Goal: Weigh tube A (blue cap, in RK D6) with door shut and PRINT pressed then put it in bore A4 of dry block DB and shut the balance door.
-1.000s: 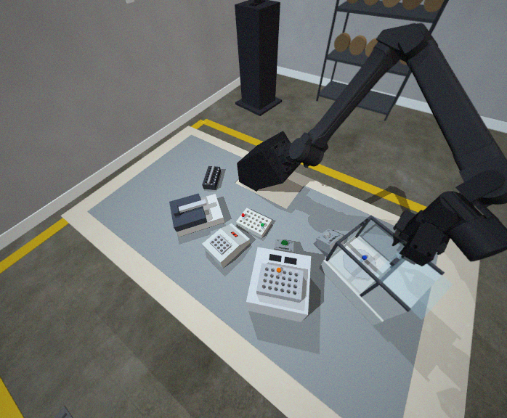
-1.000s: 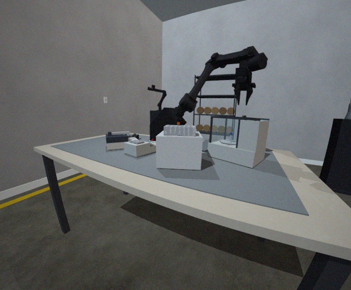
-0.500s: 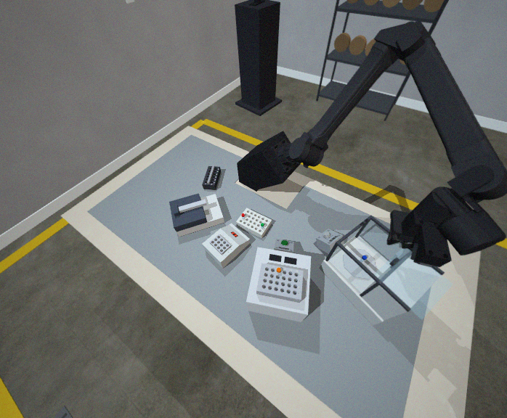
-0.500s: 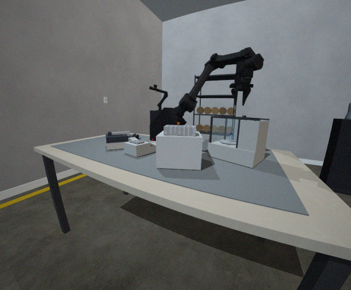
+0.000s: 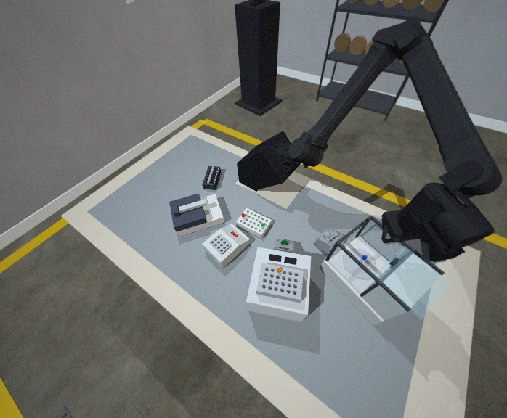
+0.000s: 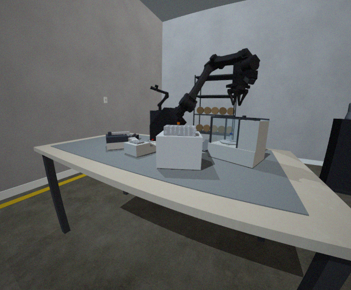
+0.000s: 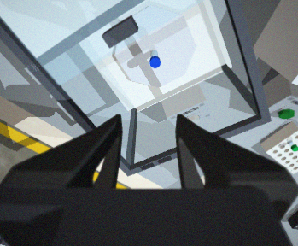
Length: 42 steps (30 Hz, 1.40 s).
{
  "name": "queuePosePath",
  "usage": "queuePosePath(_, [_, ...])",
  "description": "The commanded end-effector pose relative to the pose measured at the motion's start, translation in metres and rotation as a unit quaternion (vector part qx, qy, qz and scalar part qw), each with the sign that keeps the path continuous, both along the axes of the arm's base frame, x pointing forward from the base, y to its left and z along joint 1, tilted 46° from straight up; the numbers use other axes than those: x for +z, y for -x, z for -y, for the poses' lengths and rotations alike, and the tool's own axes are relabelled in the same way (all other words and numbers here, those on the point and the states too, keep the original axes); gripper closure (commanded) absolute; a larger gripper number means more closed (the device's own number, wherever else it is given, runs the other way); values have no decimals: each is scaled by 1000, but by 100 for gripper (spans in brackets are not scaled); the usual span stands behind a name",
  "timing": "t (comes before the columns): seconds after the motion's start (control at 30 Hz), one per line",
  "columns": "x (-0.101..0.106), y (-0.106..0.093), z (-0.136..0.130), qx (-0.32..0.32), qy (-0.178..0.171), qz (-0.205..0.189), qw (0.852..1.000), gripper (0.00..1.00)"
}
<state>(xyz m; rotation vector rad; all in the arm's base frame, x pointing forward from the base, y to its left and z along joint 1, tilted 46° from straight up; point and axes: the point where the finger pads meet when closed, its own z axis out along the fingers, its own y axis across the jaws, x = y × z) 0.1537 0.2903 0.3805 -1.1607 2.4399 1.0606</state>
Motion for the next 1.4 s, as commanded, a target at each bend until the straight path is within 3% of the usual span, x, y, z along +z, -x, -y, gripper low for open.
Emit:
queuePosePath(0.0, [2, -1, 10, 56, -22, 69, 996, 64])
queuePosePath(0.1, [1, 0, 11, 90, -24, 102, 990, 64])
queuePosePath(0.13, [17, -2, 10, 101, -35, 126, 986, 64])
queuePosePath(0.17, [18, -4, 8, 111, -36, 136, 984, 64])
queuePosePath(0.27, [17, -4, 8, 111, -35, 135, 984, 64])
queuePosePath(0.3, [-4, 1, 15, 123, -28, 136, 983, 64])
queuePosePath(0.4, [-4, 1, 15, 157, -33, 171, 972, 64])
queuePosePath(0.47, [10, -2, 12, 173, -42, 200, 964, 64])
queuePosePath(1.37, [3, 1, 10, 176, -36, 188, 966, 64])
